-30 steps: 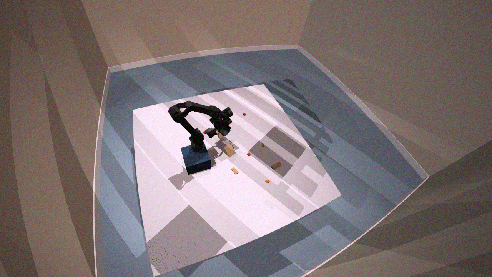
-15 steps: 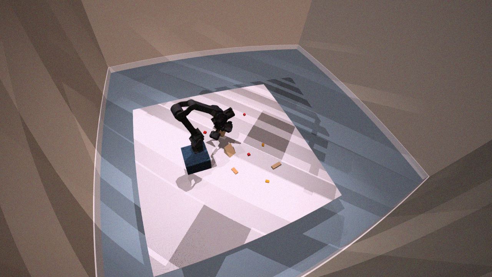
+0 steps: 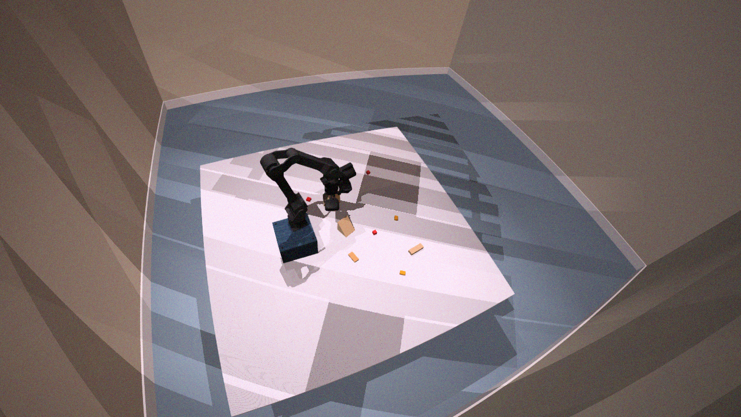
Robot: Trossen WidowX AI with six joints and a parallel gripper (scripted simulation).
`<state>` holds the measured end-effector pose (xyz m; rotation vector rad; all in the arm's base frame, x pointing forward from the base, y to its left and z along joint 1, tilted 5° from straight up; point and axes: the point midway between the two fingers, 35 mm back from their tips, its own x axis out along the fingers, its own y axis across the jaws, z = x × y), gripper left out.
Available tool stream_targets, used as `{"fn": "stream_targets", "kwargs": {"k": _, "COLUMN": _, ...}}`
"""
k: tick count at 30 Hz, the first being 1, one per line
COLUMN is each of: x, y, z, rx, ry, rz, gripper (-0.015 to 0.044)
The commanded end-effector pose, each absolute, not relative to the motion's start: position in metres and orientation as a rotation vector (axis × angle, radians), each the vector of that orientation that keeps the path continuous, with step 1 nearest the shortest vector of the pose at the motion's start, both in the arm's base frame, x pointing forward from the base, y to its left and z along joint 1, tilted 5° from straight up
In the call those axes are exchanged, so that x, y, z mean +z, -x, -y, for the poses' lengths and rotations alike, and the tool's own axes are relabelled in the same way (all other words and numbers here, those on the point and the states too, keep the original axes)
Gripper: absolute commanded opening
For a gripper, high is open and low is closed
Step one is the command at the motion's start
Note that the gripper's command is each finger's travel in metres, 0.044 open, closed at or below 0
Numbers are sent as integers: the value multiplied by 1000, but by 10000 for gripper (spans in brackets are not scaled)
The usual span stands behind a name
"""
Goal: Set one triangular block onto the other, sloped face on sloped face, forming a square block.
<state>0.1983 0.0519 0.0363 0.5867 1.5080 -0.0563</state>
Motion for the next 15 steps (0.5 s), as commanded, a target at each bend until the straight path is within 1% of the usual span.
{"fn": "stream_targets", "kwargs": {"k": 1, "x": 37, "y": -200, "z": -53, "rx": 44, "ry": -496, "rz": -1511, "gripper": 0}}
{"fn": "stream_targets", "kwargs": {"k": 15, "x": 37, "y": -202, "z": -52, "rx": 405, "ry": -146, "rz": -1481, "gripper": 0}}
